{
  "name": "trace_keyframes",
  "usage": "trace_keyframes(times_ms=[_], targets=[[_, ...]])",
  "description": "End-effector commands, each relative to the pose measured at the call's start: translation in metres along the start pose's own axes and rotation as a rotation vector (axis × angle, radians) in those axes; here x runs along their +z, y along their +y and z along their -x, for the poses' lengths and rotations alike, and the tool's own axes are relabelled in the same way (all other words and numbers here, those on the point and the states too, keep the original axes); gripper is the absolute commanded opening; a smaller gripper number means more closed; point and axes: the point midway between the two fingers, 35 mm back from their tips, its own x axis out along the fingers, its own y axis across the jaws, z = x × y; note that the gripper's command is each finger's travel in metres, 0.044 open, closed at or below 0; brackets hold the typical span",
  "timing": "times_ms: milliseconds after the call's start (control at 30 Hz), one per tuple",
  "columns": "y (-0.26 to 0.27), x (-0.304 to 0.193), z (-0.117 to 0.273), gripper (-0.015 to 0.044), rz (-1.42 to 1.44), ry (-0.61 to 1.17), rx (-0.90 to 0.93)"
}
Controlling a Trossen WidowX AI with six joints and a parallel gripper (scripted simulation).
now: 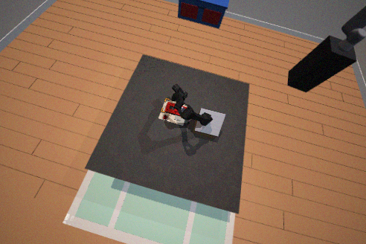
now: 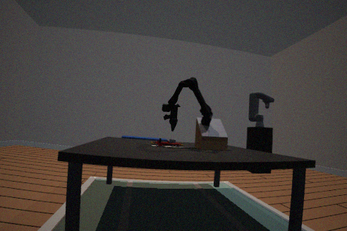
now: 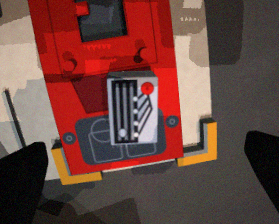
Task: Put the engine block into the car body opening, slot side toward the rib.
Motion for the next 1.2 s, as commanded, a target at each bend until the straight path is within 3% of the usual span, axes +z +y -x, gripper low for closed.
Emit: trace_keyframes(times_ms=[0,1067,1167], targets=[[0.002,-0.006,-0.025,0.044,0.001,0.013,0.012],[0.004,-0.009,-0.078,0.044,0.0,0.014,0.015],[0.004,-0.009,-0.078,0.0361,0.0,0.014,0.015]])
